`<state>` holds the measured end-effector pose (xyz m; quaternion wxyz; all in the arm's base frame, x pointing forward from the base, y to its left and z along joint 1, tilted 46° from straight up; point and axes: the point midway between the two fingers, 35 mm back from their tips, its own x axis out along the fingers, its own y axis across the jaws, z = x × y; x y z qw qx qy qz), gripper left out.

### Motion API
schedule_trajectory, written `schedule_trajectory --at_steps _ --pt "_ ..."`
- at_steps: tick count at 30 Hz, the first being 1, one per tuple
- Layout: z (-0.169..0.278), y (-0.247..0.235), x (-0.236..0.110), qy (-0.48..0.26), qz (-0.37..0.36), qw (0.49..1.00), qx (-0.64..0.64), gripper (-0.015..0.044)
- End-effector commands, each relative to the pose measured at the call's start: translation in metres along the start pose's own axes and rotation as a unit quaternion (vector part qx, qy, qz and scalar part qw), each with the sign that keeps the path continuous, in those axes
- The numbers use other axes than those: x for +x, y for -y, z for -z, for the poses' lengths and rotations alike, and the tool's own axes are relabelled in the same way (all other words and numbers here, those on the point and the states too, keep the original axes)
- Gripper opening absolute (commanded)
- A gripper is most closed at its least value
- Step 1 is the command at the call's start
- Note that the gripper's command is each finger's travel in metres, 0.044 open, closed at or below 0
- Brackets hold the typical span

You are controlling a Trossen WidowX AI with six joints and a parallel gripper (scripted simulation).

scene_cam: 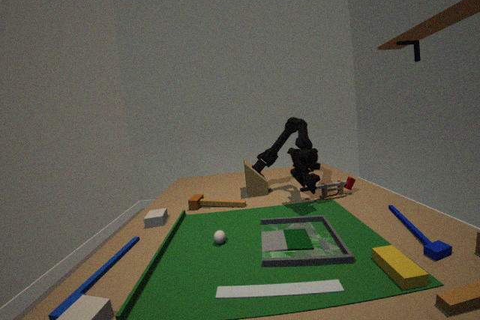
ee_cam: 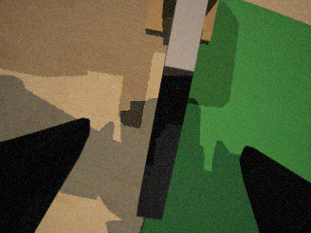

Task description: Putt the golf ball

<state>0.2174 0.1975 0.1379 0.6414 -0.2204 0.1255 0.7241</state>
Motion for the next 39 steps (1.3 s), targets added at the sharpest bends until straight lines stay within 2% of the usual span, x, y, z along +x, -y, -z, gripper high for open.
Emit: schedule_trajectory --at_steps 1,14,26,39 --pt "0.004 -0.002 0.005 -0.002 -0.003 1.000 0.006 0.0440" --pt "0.009 -0.003 0.024 -0.001 -0.003 1.000 0.006 0.0440" --pt "0.009 -0.003 0.025 -0.001 -0.003 1.000 0.006 0.0440" --pt "0.006 -0.001 0.023 0.001 0.000 1.000 0.000 0.0099"
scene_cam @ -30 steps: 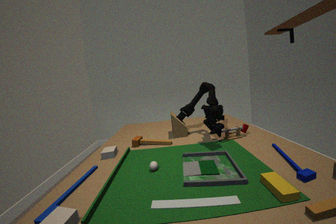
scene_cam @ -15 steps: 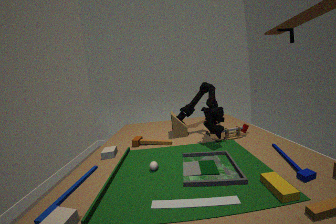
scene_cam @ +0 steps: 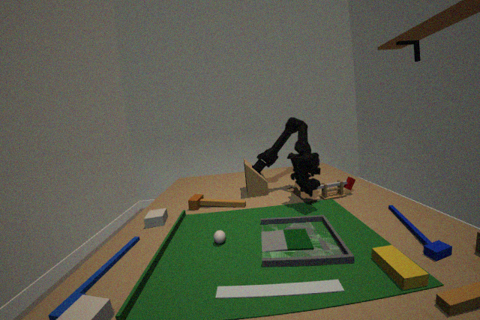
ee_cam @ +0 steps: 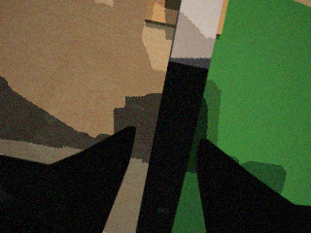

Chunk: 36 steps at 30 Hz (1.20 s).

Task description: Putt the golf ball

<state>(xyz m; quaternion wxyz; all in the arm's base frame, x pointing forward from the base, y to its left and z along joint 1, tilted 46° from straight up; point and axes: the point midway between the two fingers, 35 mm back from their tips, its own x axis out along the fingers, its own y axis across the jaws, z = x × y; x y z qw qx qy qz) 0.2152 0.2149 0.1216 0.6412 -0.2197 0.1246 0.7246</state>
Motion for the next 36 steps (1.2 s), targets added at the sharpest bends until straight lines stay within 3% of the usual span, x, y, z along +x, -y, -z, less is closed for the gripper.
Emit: schedule_trajectory --at_steps 1,9,36 --pt "0.000 0.000 0.000 0.000 0.000 1.000 0.000 0.0072" --pt "0.000 0.000 0.000 0.000 0.000 1.000 0.000 0.0000" --pt "-0.025 0.001 -0.095 -0.003 -0.001 1.000 0.001 0.0000"
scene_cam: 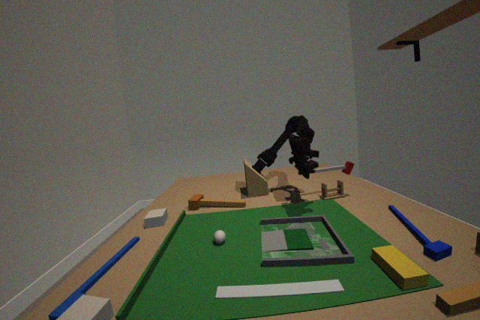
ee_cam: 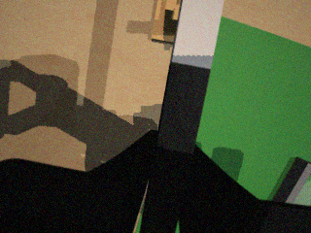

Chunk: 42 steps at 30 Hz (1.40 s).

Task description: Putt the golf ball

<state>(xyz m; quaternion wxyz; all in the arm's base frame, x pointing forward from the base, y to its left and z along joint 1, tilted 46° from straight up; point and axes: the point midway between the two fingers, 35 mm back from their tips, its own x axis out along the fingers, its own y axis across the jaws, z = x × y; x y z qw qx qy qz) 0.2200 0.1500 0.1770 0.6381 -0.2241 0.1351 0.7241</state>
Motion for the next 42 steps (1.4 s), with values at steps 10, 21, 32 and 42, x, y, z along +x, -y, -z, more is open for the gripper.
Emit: schedule_trajectory --at_steps 10,21,32,42 --pt "0.027 0.024 -0.018 -0.023 0.018 0.997 0.078 0.0000" --pt "0.085 0.055 -0.043 -0.057 0.044 0.975 0.210 0.0000" --pt "0.150 0.072 -0.071 -0.080 0.068 0.935 0.339 0.0000" --pt "0.213 0.074 -0.096 -0.094 0.087 0.884 0.450 0.0000"
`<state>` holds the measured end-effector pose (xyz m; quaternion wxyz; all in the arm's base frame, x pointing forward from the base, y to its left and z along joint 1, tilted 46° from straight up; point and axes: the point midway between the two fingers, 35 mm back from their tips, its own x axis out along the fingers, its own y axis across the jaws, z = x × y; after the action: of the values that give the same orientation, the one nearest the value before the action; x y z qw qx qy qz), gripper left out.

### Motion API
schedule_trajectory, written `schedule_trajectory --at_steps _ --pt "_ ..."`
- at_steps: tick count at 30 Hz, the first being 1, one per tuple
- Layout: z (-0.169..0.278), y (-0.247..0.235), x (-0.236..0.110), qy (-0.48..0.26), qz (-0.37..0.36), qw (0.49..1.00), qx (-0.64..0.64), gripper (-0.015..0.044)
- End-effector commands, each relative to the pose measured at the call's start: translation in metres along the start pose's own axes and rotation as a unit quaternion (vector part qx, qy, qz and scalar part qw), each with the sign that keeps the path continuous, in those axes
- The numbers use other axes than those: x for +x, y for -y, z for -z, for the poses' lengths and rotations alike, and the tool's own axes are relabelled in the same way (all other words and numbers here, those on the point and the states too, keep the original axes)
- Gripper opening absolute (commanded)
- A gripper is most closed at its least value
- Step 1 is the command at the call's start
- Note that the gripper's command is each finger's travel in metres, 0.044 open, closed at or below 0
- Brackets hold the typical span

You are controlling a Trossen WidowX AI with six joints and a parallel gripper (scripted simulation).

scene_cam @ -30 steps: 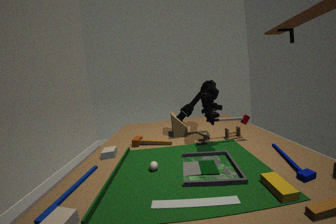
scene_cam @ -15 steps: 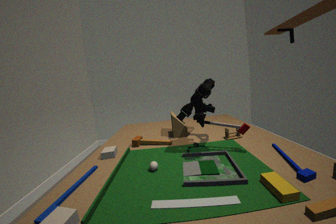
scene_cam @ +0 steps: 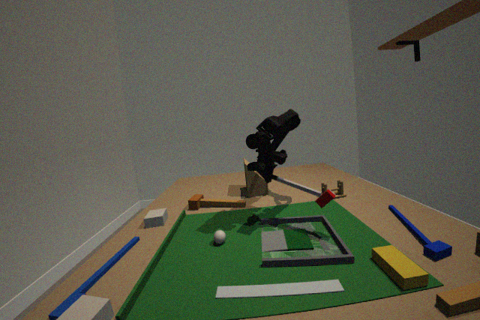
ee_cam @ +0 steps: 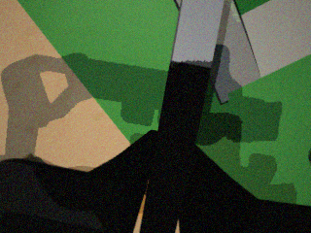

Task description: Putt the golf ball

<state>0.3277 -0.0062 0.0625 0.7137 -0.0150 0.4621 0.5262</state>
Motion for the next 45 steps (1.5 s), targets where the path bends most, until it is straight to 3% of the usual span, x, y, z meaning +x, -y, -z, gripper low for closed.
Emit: schedule_trajectory --at_steps 1,17,34,45 --pt "0.019 0.024 -0.004 -0.005 0.007 0.999 0.053 0.0000" --pt "0.109 0.088 -0.014 -0.024 0.020 0.969 0.246 0.0000" --pt "0.221 0.124 -0.009 -0.036 0.018 0.900 0.433 0.0000" --pt "0.227 0.125 0.013 -0.036 0.017 0.897 0.440 0.0000"
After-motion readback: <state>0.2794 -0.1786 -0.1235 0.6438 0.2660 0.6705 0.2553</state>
